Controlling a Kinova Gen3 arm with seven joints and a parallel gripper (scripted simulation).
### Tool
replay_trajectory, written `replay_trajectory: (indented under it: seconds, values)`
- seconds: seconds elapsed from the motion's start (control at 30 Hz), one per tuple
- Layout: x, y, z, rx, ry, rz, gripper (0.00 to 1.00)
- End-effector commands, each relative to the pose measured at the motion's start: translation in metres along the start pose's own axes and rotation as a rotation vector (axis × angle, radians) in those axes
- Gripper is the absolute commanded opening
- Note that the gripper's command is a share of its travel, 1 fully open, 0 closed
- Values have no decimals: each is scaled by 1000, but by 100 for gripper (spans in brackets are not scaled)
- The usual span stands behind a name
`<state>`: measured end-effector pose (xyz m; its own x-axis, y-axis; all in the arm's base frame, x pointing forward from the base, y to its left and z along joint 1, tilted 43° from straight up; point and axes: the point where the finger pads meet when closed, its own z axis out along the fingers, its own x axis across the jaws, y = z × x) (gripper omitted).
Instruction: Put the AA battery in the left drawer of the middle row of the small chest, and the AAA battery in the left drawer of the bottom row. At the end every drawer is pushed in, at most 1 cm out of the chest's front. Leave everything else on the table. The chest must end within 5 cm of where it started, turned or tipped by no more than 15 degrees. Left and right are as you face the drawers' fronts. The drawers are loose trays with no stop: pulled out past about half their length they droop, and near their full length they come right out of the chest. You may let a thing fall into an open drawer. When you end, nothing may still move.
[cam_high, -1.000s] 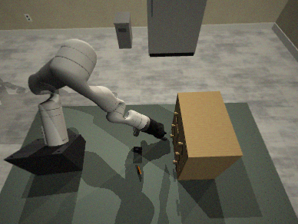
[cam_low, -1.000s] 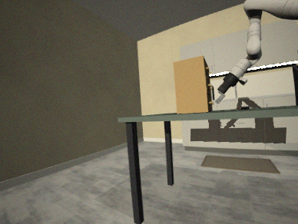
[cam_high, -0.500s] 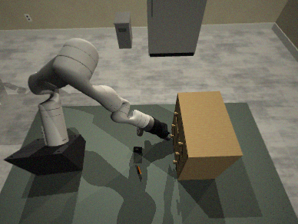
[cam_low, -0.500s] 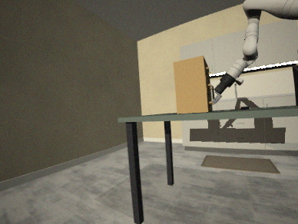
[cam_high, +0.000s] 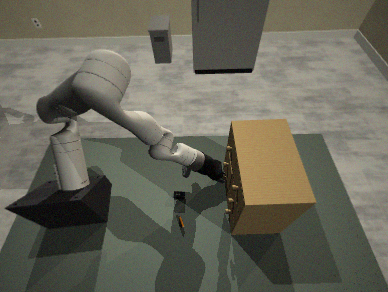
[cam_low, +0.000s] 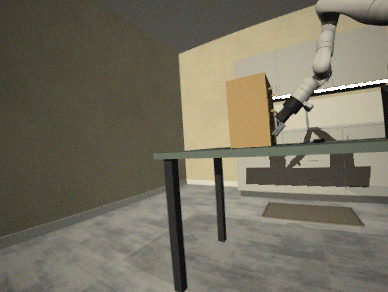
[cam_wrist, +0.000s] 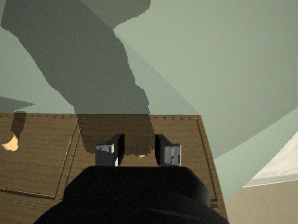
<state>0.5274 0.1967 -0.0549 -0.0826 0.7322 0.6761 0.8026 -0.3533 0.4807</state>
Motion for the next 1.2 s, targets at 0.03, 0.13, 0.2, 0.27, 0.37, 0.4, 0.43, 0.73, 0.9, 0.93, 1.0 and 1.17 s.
replay_trajectory:
  seconds: [0.03, 0.13, 0.2, 0.27, 0.37, 0.4, 0.43, 0.73, 0.9, 0.93, 1.0, 1.17]
  values:
    - [0, 1, 0, -2, 0, -1, 67]
    - [0, 1, 0, -2, 0, -1, 67]
    - [0, 1, 0, -2, 0, -1, 67]
    - [0, 1, 0, -2, 0, -1, 67]
    - [0, 1, 0, -2, 0, -1, 67]
    - [0, 1, 0, -2, 0, -1, 67]
    - [0, 1, 0, -2, 0, -1, 67]
    - [0, 1, 0, -2, 0, -1, 67]
    - [0, 1, 0, -2, 0, -1, 37]
    - [0, 1, 0, -2, 0, -1, 37]
    - [0, 1, 0, -2, 0, -1, 37]
    - [0, 1, 0, -2, 0, -1, 37]
